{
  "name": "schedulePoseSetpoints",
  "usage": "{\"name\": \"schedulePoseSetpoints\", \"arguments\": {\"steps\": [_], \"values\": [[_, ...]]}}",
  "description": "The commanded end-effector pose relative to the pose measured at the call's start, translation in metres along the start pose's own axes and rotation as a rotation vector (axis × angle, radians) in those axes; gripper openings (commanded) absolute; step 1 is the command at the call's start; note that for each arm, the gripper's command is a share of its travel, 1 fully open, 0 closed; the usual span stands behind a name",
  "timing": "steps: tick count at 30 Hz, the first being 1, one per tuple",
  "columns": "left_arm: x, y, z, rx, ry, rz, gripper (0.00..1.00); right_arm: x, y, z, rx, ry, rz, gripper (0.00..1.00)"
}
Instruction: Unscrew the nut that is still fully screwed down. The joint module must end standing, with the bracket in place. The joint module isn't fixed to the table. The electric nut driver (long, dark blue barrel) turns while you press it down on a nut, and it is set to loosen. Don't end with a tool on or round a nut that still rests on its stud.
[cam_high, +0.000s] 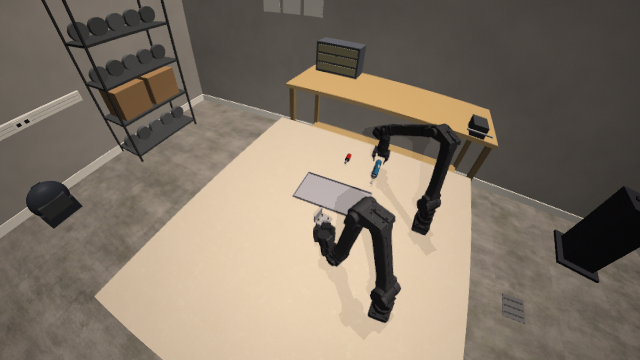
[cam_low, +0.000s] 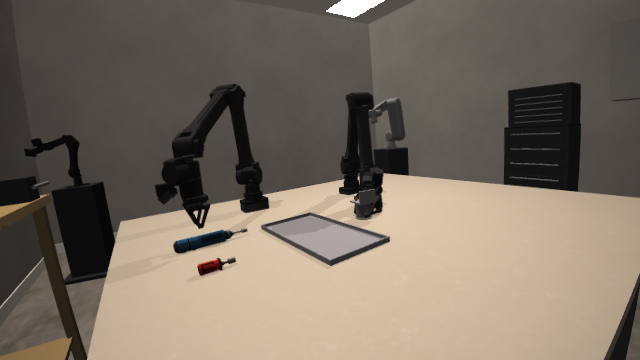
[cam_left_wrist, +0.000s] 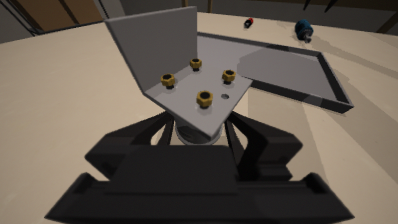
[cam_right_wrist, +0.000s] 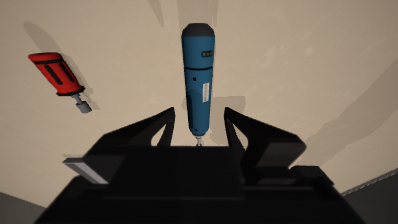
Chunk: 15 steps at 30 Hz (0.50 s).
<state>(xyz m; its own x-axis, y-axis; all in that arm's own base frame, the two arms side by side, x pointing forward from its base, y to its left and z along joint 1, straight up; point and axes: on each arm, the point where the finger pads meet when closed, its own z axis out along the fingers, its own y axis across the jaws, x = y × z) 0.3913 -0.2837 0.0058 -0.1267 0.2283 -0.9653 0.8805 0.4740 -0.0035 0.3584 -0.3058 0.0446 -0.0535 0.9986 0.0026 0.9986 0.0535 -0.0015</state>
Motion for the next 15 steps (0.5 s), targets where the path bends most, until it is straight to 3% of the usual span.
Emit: {"name": "schedulePoseSetpoints", "arguments": {"steps": [1, 11, 12, 15], "values": [[-0.0154, -0.0026, 0.003, 0.005, -0.038, 0.027, 0.68, -0.0136, 0.0204, -0.0262, -0.046, -0.046, -0.012, 0.65], [-0.0154, -0.0026, 0.003, 0.005, -0.038, 0.027, 0.68, -0.0136, 0.0204, -0.0262, -0.046, -0.046, -0.012, 0.65], [-0.0154, -0.0026, 0.003, 0.005, -0.038, 0.027, 0.77, -0.0136, 0.0204, -0.0262, -0.046, -0.046, -0.012, 0.65], [-0.0154, -0.0026, 0.003, 0.005, -0.038, 0.027, 0.77, -0.0136, 0.0204, -0.0262, -0.046, -0.046, -0.012, 0.65]]}}
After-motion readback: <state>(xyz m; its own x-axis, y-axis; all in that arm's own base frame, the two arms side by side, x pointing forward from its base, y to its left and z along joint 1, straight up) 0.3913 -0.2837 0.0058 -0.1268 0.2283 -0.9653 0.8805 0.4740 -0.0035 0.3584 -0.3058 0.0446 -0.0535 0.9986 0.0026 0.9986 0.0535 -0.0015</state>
